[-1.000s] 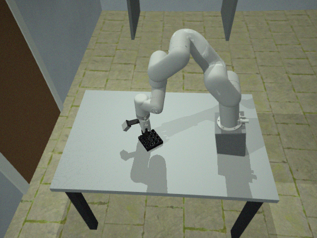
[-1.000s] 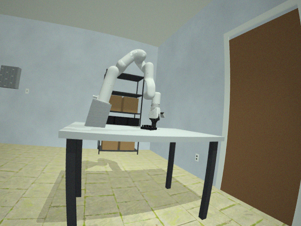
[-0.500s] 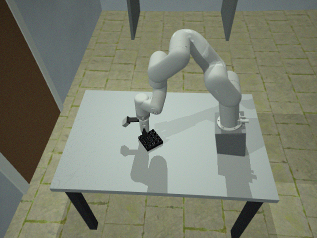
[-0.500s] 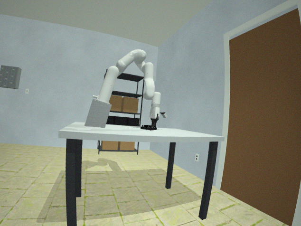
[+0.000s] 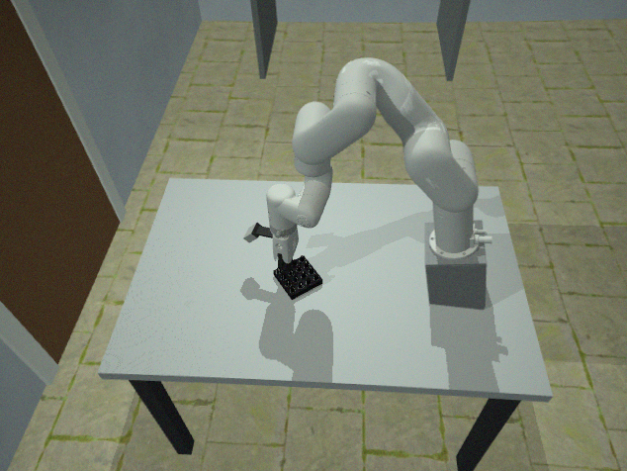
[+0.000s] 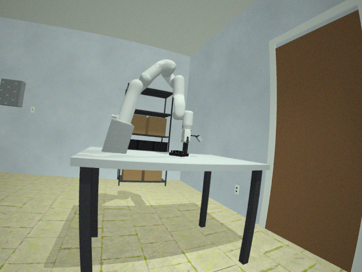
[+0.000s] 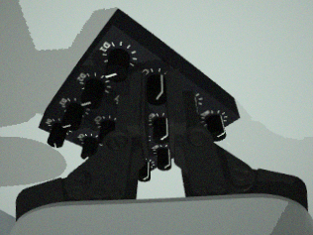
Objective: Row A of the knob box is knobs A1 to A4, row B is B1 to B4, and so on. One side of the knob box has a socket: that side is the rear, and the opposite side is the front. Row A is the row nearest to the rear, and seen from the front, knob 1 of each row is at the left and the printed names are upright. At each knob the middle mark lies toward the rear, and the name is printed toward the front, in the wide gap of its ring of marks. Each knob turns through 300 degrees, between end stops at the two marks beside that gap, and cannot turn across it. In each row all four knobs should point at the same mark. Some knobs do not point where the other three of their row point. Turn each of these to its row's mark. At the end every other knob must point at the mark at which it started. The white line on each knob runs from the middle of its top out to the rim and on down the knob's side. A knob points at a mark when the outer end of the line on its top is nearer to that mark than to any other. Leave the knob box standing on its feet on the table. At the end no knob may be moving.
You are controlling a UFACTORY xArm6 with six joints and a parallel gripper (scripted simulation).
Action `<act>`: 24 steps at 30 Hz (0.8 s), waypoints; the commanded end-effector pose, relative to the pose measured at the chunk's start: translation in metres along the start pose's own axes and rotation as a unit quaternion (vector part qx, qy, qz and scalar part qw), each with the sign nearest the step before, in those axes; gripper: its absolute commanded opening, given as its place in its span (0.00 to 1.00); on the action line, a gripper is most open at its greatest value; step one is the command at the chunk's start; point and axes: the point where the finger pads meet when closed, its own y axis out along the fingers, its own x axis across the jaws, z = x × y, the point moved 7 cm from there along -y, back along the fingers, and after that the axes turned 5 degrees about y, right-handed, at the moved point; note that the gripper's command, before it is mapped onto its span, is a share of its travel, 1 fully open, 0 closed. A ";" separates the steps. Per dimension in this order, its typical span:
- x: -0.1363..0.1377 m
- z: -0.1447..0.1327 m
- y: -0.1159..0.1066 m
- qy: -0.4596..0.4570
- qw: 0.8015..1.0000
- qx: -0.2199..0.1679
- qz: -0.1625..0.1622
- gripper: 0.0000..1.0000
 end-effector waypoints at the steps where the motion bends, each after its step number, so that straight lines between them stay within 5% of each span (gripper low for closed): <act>1: -0.002 0.001 -0.001 0.077 0.997 0.002 -0.013 0.08; 24: -0.002 0.001 -0.001 0.283 0.959 0.005 -0.013 0.08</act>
